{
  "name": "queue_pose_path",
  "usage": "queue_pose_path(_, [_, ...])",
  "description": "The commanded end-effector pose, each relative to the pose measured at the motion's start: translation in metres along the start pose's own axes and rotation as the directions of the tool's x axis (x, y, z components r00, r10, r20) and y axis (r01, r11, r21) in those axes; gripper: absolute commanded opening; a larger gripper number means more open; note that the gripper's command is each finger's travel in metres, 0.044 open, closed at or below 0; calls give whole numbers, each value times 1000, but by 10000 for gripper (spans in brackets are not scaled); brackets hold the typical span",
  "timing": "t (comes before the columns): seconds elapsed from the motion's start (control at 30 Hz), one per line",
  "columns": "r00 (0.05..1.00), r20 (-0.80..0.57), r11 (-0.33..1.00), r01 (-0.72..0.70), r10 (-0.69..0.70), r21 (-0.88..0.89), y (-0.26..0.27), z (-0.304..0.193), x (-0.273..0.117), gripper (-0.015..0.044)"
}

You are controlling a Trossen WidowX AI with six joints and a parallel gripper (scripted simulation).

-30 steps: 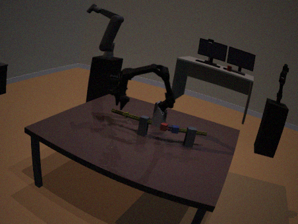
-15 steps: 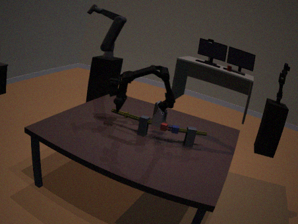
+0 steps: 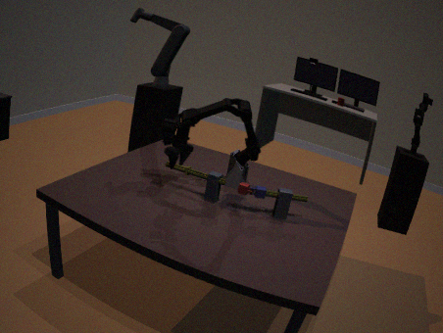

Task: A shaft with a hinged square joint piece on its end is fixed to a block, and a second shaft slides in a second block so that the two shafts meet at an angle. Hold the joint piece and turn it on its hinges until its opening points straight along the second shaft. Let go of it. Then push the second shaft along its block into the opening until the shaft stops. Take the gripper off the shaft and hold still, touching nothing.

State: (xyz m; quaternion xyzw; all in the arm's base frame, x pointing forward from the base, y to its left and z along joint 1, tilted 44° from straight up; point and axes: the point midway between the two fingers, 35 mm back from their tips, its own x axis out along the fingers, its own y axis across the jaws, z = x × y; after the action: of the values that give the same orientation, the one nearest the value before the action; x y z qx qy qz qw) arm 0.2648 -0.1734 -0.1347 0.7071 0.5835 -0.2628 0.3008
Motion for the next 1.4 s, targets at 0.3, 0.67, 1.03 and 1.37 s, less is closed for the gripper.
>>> queue_pose_path(0.3, [1000, -5, 1000, -1, 1, 13, 0, -2, 20, 440])
queue_pose_path(0.67, [1000, -6, 1000, -1, 1, 13, 0, -3, 32, 387])
queue_pose_path(1.03, [1000, -6, 1000, -1, 1, 13, 0, -3, 32, 102])
queue_pose_path(1.37, [1000, -6, 1000, -1, 1, 13, 0, -3, 32, 102])
